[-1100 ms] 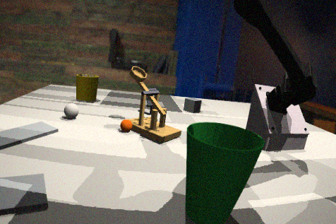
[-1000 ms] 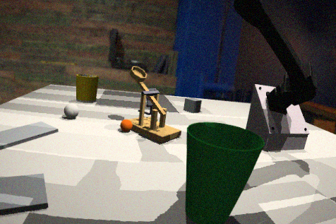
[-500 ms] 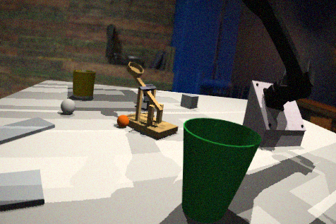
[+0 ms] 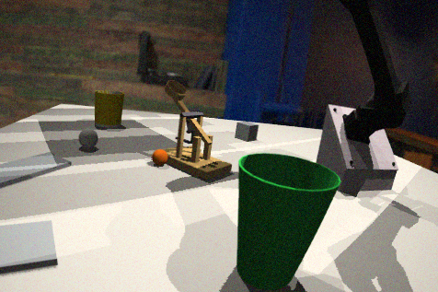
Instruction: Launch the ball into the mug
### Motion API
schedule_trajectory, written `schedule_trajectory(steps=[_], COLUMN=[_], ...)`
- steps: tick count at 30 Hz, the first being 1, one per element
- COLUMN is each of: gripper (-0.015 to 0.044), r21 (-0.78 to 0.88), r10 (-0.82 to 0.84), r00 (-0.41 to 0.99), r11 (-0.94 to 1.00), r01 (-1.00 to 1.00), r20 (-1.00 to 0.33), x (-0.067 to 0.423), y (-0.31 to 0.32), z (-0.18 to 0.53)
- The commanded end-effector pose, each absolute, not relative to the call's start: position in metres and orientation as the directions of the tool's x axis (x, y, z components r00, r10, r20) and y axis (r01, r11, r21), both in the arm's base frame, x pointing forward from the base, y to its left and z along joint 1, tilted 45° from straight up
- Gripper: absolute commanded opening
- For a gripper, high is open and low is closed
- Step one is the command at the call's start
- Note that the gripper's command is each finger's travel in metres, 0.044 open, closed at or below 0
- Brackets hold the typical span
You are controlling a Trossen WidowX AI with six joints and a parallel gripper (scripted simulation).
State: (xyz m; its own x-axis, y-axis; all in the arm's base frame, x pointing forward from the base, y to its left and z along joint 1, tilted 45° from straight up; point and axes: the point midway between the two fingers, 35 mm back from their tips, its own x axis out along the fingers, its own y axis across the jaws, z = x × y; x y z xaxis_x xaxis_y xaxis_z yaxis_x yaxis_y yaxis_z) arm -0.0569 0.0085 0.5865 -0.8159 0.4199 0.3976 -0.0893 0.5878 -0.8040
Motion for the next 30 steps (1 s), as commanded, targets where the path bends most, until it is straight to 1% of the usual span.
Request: schedule_trajectory(steps=[1, 15, 30], gripper=[0.0440, 0.0440, 0.0440], r21=[-0.835, -0.916, -0.976], r10=[0.461, 0.616, 0.760], r00=[-0.812, -0.747, -0.637], r11=[0.547, 0.401, 0.212], r01=[-0.057, 0.025, 0.051], r20=[0.358, 0.249, 0.132], x=[-0.071, -0.096, -0.104], y=[0.022, 0.071, 0.131], z=[0.583, 0.572, 0.555])
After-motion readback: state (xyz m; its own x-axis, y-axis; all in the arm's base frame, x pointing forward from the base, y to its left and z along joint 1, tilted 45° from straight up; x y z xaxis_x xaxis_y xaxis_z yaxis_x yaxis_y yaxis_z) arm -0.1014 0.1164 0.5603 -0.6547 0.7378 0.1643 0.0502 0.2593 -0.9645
